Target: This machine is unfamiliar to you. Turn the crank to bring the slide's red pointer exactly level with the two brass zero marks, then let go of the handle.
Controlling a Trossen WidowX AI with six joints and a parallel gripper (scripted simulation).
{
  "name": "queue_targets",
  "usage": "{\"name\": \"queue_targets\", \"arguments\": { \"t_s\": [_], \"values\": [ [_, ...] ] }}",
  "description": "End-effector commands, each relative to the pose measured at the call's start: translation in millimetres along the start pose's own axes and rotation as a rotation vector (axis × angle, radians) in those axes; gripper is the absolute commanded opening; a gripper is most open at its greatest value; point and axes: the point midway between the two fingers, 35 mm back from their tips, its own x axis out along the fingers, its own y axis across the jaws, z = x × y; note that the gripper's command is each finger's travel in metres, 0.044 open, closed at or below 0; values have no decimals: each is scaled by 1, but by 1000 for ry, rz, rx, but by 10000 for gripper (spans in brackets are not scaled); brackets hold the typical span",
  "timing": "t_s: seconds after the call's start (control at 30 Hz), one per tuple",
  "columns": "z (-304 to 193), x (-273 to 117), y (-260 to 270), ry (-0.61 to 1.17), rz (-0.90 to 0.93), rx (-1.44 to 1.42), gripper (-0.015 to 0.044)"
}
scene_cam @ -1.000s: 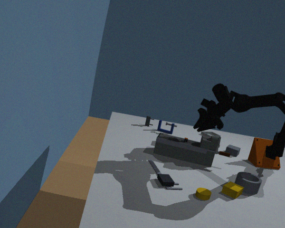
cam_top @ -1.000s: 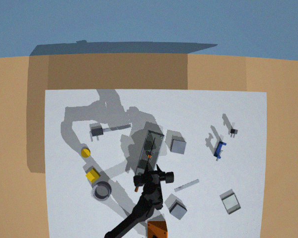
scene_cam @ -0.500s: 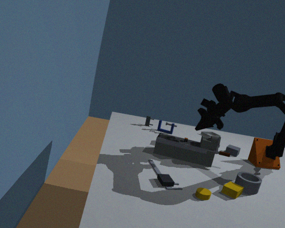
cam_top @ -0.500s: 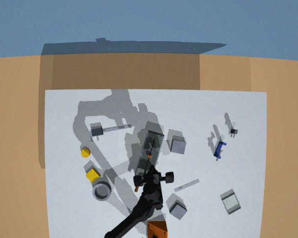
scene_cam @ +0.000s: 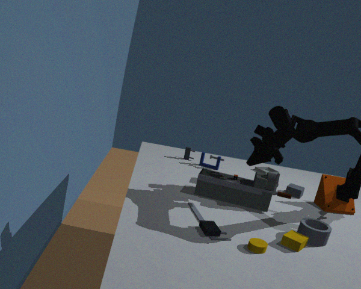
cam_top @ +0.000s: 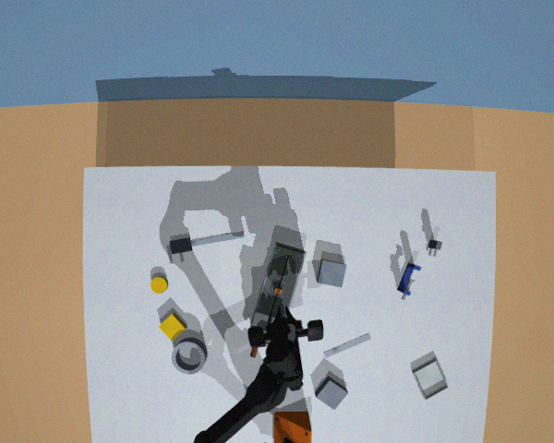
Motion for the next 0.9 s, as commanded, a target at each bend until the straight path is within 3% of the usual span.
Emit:
{"name": "queue_targets", "arguments": {
  "t_s": [0.0, 0.33, 0.4, 0.87],
  "values": [
    [0, 0, 0, 0, -1, 0, 158],
    [0, 0, 0, 0, -1, 0, 420],
    [0, 0, 0, 0, -1, 0, 440],
    [0, 0, 0, 0, -1, 0, 72]
  ]
}}
